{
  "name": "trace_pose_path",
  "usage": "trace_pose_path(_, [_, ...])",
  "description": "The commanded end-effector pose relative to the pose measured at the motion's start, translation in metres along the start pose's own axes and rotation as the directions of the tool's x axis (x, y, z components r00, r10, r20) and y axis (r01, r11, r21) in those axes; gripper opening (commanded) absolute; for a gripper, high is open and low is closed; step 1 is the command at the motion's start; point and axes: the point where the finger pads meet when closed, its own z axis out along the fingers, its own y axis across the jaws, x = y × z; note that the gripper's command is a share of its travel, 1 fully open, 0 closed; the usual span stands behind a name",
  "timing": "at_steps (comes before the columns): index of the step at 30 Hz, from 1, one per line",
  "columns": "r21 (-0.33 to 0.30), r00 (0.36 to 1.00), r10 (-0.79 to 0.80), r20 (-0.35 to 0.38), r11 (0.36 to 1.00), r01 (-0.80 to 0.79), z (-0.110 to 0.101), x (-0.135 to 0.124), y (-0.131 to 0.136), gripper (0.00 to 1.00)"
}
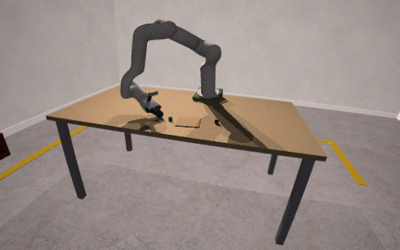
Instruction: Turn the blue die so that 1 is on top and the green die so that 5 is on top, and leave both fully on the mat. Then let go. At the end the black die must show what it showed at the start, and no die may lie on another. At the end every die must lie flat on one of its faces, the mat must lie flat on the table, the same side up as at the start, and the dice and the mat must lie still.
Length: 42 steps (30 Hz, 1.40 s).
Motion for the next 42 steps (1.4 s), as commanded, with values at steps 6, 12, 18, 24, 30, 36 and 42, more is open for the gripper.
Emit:
trace_pose_path(6, [-0.001,1.000,-0.002,0.000,1.000,0.002,-0.0005,0.0005,0.0007,0.15])
trace_pose_path(12, [-0.001,1.000,-0.002,0.000,1.000,0.002,-0.0005,0.0005,0.0007,0.15])
trace_pose_path(18, [-0.001,1.000,-0.002,0.000,1.000,0.002,-0.0005,0.0005,0.0007,0.23])
trace_pose_path(24, [-0.001,1.000,-0.002,0.000,1.000,0.002,-0.0005,0.0005,0.0007,0.28])
trace_pose_path(30, [-0.001,1.000,-0.002,0.000,1.000,0.002,-0.0005,0.0005,0.0007,0.36])
trace_pose_path(36, [-0.001,1.000,-0.002,0.000,1.000,0.002,-0.0005,0.0005,0.0007,0.36])
trace_pose_path(42, [-0.001,1.000,-0.002,0.000,1.000,0.002,-0.0005,0.0005,0.0007,0.36])
